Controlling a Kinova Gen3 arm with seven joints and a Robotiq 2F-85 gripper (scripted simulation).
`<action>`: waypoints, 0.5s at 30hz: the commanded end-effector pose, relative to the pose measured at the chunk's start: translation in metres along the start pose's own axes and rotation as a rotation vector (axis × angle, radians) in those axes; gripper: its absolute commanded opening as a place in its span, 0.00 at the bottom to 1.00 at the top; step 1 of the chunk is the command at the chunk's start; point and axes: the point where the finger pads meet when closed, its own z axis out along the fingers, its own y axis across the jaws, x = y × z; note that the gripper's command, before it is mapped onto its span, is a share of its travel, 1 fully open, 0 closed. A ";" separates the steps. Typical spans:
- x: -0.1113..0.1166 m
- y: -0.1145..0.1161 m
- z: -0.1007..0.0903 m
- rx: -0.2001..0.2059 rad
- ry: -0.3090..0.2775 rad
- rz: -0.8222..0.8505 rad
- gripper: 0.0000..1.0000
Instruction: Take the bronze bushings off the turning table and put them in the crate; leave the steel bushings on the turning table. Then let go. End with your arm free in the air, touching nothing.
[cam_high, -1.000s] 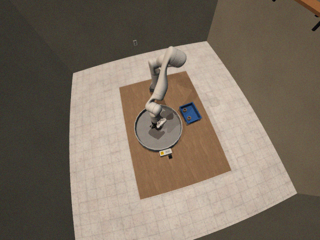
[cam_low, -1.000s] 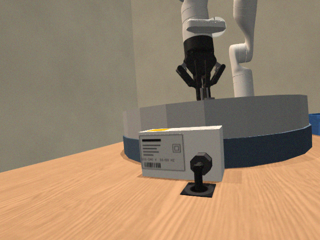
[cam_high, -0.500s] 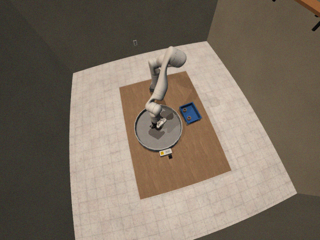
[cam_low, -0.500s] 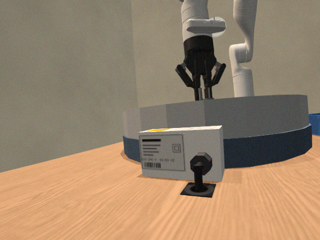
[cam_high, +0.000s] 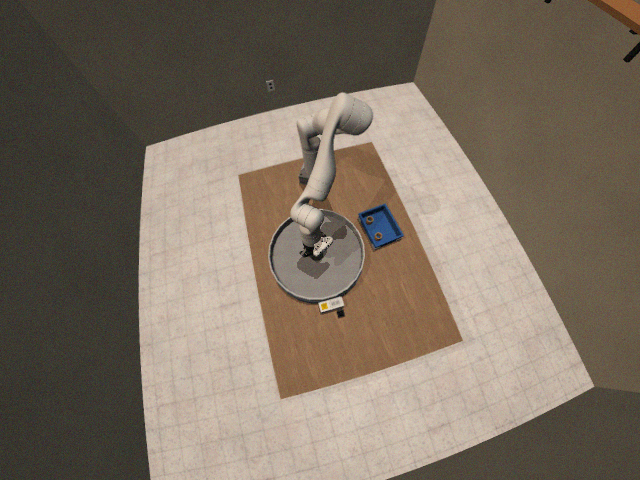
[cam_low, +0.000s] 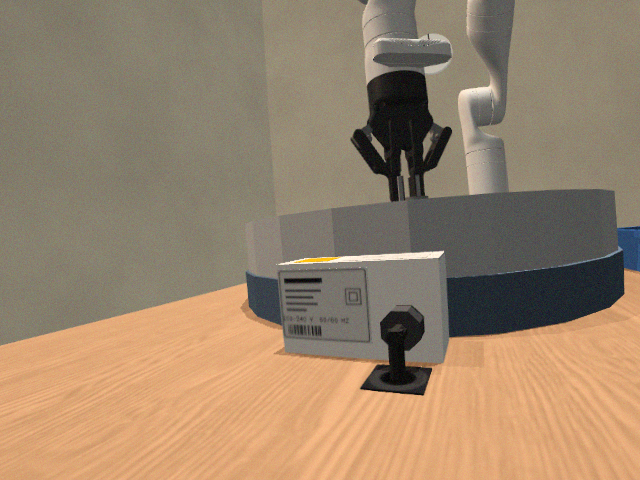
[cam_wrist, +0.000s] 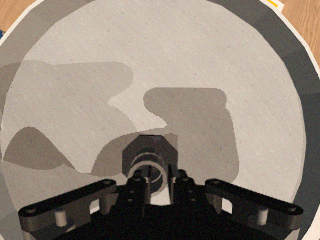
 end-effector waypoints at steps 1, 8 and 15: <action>0.000 0.000 -0.001 -0.001 0.002 0.000 0.16; 0.000 0.000 -0.001 -0.001 0.002 0.000 0.16; 0.000 0.000 -0.001 -0.001 0.002 0.000 0.16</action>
